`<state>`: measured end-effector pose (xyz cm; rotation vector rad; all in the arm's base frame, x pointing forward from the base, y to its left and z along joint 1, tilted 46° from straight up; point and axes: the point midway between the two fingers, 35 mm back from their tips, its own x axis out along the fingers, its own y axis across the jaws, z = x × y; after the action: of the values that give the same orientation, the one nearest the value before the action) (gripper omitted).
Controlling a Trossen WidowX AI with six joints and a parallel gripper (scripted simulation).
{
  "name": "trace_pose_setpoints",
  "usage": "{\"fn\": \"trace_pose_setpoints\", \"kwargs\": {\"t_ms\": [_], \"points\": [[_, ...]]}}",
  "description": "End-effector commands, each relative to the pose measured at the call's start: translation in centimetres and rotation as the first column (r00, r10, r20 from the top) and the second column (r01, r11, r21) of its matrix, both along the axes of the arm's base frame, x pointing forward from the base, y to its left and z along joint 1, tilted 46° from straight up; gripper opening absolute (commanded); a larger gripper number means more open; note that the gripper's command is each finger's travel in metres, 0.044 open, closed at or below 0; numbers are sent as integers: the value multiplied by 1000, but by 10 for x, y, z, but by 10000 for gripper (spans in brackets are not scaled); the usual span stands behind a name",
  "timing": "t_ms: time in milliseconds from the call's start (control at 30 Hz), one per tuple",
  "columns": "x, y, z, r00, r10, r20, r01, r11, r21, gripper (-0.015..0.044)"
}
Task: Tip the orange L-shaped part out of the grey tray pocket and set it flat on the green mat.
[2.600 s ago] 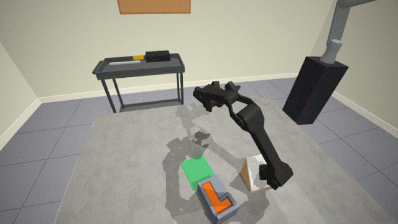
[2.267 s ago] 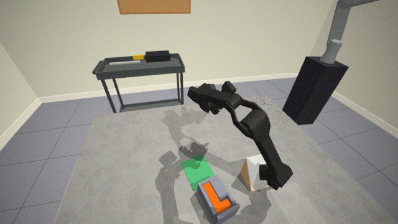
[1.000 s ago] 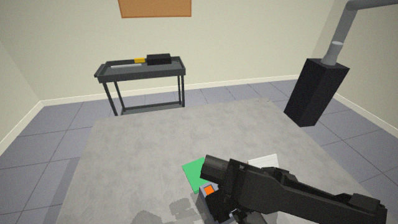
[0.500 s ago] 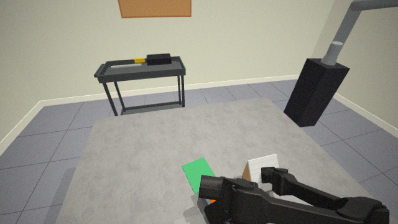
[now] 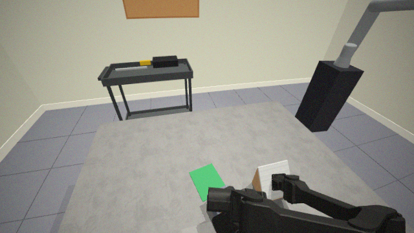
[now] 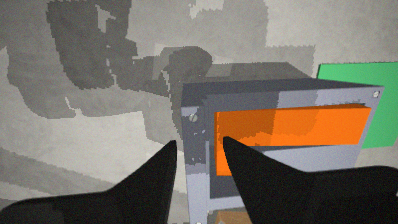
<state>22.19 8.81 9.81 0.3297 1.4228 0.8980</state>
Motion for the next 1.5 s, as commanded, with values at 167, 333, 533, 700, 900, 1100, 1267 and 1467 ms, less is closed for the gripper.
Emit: {"fn": "trace_pose_setpoints", "kwargs": {"t_ms": [167, 333, 533, 700, 900, 1100, 1267, 1467], "points": [[-3, 12, -11, 1000, -2, -7, 2, 1000, 7, 180], [-5, 17, -16, 1000, -2, -7, 2, 1000, 8, 180], [-5, 17, -16, 1000, -2, -7, 2, 1000, 8, 180], [-5, 17, -16, 1000, -2, -7, 2, 1000, 8, 180], [-3, 17, -14, 1000, 0, -1, 0, 1000, 10, 180], [-3, 17, -14, 1000, 0, -1, 0, 1000, 9, 180], [-6, 16, -1, 1000, -2, -6, 2, 1000, 8, 180], [-6, 14, 3, 1000, -3, -7, 3, 1000, 7, 180]]}}
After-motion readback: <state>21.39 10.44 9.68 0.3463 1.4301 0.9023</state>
